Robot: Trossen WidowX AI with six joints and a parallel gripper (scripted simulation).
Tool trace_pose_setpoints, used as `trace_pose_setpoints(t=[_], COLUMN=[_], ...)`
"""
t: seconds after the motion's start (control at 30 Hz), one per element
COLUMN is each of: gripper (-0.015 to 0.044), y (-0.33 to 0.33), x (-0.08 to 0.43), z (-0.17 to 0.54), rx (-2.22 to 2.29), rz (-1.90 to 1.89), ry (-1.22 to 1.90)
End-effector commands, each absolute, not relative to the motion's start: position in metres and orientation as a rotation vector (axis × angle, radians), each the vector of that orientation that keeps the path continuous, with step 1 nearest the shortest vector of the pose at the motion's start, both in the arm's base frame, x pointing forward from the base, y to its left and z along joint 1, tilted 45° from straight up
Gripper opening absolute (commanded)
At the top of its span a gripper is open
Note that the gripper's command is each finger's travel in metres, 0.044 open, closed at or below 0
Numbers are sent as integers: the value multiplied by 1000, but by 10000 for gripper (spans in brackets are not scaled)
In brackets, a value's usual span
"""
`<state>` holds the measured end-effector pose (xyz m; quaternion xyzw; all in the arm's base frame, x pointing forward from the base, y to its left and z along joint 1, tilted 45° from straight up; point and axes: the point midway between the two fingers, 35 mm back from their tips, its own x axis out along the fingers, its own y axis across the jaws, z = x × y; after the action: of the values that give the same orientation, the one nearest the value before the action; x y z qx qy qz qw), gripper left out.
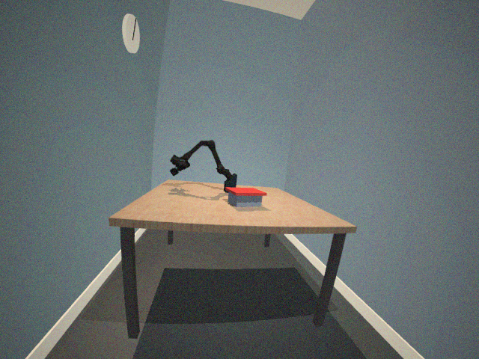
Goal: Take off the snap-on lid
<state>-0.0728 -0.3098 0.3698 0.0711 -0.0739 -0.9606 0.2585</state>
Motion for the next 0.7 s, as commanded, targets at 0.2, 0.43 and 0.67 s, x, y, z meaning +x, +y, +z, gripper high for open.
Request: trace_pose_setpoints(t=[0.2, 0.43, 0.67], gripper=[235, 235, 235], y=[-306, -292, -255], x=[34, 109, 198], z=[376, 364, 330], rx=[328, 437, 558], rz=[-2173, -1893, -1574], ry=[-420, -440, -359])
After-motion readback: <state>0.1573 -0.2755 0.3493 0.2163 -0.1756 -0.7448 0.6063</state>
